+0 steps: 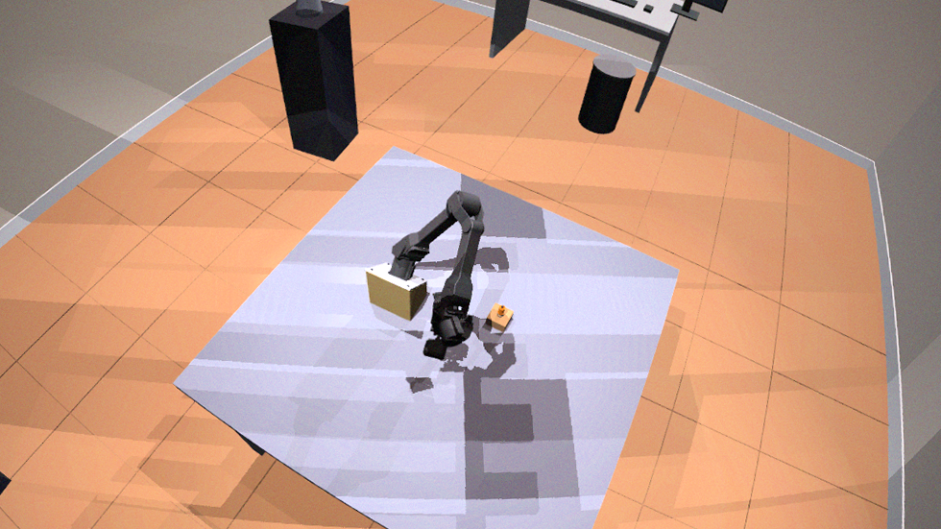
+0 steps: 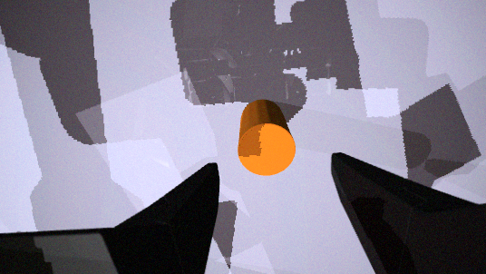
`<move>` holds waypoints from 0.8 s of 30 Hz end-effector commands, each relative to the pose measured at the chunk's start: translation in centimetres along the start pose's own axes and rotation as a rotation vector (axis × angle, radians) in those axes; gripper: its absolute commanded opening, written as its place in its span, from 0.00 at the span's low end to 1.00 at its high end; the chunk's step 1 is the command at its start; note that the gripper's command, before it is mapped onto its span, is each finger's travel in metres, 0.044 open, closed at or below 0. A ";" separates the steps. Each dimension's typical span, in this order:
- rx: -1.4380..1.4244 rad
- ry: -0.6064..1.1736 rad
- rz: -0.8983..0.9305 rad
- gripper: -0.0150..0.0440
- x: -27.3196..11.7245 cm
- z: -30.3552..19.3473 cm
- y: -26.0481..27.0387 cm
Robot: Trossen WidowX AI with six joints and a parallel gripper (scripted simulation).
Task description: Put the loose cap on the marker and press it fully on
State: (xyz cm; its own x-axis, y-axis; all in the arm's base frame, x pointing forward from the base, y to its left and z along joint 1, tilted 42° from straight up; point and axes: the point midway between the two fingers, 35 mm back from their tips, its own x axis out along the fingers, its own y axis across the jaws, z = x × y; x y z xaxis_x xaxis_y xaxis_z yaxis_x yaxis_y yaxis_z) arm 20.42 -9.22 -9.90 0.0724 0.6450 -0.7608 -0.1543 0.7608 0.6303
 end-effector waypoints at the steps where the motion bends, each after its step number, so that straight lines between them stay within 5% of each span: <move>1: 0.005 0.002 0.007 0.68 0.7 -0.1 0.1; 24: 0.005 0.001 0.009 0.68 4.4 0.0 0.2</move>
State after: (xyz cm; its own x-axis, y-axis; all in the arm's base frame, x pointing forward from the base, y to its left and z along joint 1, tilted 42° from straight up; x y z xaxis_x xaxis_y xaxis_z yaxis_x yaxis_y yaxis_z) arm 20.86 -6.91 -12.67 0.0768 0.6438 -0.7613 -0.1555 0.7619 0.6287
